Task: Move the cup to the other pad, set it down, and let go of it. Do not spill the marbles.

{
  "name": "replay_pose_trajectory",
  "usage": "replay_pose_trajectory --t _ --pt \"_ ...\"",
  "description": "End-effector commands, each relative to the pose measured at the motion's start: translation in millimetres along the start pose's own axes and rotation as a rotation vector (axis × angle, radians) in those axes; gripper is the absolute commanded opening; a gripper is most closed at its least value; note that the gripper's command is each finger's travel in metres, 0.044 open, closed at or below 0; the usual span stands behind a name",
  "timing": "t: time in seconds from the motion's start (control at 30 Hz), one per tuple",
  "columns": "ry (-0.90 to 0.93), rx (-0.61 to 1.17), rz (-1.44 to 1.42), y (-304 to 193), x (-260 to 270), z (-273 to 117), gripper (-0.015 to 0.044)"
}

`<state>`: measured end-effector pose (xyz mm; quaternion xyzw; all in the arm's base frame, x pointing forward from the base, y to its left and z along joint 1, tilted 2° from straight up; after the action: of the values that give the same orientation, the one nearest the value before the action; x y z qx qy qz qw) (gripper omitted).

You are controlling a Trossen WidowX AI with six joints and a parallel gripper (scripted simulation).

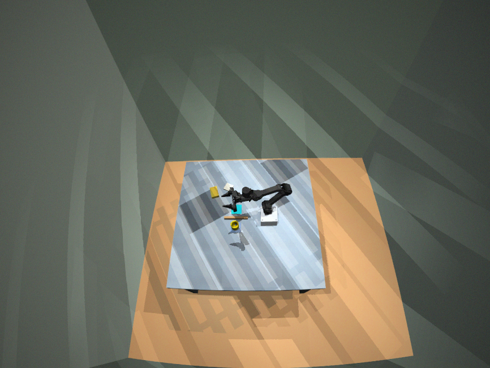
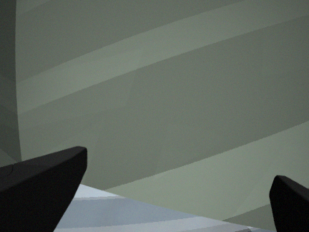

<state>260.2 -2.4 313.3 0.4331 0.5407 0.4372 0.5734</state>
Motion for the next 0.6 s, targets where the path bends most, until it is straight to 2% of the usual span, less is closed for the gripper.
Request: replay_pose_trajectory --t 0.0,0.07,0.17,0.27,0.37,0.47,0.57 --pt "0.005 0.015 0.014 -2 1 2 0.0374" --pt "0.037 0.141 0.124 -21 9 13 0.0321" --pt "0.055 0.443 0.365 -65 27 30 0.0242" --pt "-0.006 0.753 0.581 -108 46 34 0.0167" --pt "-0.149 1.057 0.758 -146 63 29 0.0167" --pt "-0.377 1.338 0.882 -179 77 15 0.0167" --pt "-0.609 1.526 0.931 -198 86 1 0.0167"
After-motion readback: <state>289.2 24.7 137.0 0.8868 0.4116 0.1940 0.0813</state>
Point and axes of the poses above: the point midway between the two fingers, 35 mm back from their tips, its own z axis out along the fingers, its own x axis across the jaws, y = z × x, the point moved 6 cm from there along -z, back along the fingers, and after that the axes turned 13 degrees about -z, right-handed, at the moved point
